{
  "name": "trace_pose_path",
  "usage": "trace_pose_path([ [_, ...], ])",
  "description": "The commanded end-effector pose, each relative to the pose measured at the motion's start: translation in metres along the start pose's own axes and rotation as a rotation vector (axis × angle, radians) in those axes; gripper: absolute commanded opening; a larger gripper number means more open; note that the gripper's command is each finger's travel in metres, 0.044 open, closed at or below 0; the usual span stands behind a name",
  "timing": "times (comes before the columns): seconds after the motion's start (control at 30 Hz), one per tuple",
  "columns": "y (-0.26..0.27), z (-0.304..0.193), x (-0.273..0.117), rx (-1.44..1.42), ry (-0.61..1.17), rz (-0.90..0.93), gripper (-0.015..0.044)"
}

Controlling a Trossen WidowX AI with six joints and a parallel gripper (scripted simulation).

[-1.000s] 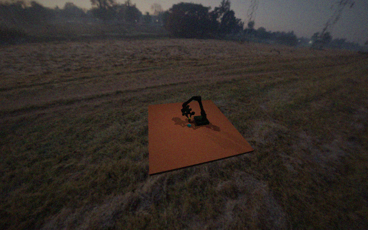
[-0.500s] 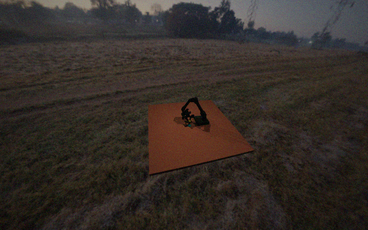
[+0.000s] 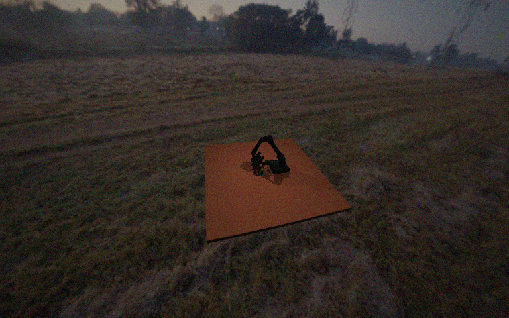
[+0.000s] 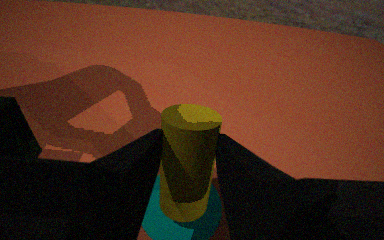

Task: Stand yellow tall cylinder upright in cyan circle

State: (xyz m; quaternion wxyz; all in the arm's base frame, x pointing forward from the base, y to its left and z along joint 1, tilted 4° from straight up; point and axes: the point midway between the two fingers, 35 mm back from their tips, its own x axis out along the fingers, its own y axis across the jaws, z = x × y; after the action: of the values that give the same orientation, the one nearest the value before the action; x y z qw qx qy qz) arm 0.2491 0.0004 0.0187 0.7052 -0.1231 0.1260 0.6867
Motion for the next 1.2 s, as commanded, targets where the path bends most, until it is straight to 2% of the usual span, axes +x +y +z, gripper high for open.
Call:
trace_pose_path([
  [0.0, 0.001, 0.0, 0.001, 0.008, -0.006, -0.003, 0.0105],
  [0.03, 0.001, 0.0, 0.001, 0.008, -0.006, -0.003, 0.0105],
  [0.4, 0.001, 0.0, 0.001, 0.008, -0.006, -0.003, 0.0394],
  [0.6, 0.0, 0.004, -0.001, 0.01, -0.004, -0.005, 0.04],
  [0.97, 0.001, 0.077, -0.029, 0.048, 0.017, -0.044, 0.04],
  [1.07, 0.001, 0.081, -0.03, 0.05, 0.019, -0.046, 0.04],
  [1.17, 0.007, 0.083, -0.023, 0.064, 0.095, 0.038, 0.04],
])
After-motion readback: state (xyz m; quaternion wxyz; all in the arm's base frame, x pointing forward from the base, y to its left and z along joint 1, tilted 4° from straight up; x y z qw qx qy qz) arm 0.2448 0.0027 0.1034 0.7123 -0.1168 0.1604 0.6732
